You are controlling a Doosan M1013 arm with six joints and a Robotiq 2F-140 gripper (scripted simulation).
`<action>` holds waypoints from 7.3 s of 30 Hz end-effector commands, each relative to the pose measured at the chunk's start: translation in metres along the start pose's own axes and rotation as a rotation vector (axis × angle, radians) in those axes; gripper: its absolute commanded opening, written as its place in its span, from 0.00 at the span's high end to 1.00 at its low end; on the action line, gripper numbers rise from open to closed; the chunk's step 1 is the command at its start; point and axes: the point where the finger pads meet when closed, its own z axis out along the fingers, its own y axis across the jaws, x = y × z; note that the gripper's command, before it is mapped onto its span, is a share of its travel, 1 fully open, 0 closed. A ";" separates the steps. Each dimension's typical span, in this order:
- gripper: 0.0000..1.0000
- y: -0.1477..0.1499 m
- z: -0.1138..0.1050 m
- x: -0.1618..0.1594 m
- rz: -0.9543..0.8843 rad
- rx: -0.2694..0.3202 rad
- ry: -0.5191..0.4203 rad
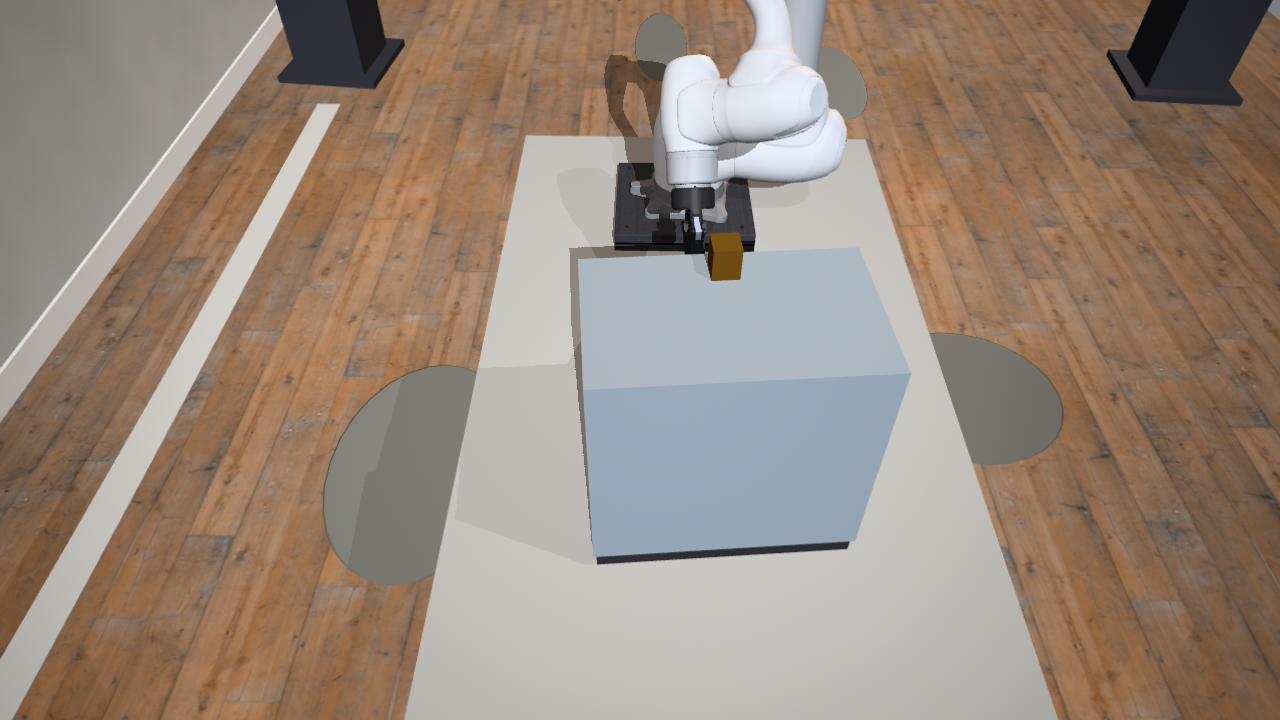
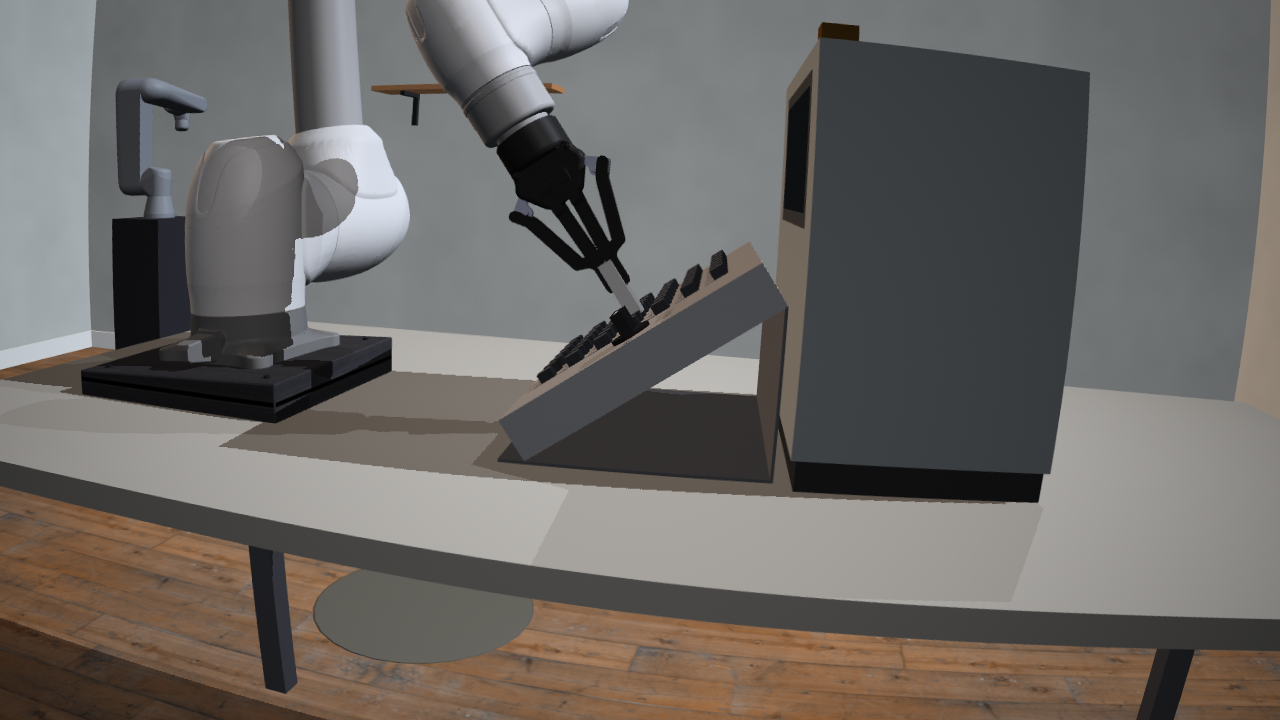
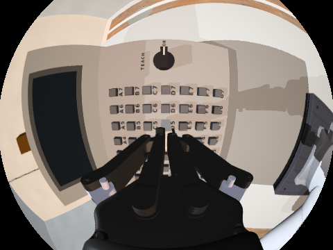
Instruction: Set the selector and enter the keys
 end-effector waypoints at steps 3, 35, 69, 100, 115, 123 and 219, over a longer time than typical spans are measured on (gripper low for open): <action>1.00 0.000 0.001 0.000 0.000 0.000 0.000; 1.00 0.000 0.002 0.000 0.000 0.000 0.000; 1.00 0.000 -0.034 0.000 0.000 0.000 0.000; 1.00 -0.068 -0.028 0.000 0.000 0.000 0.000; 1.00 -0.068 -0.013 0.000 0.000 0.000 0.000; 1.00 -0.068 -0.012 0.000 0.000 0.000 0.000; 1.00 -0.068 -0.011 0.000 0.000 0.000 0.000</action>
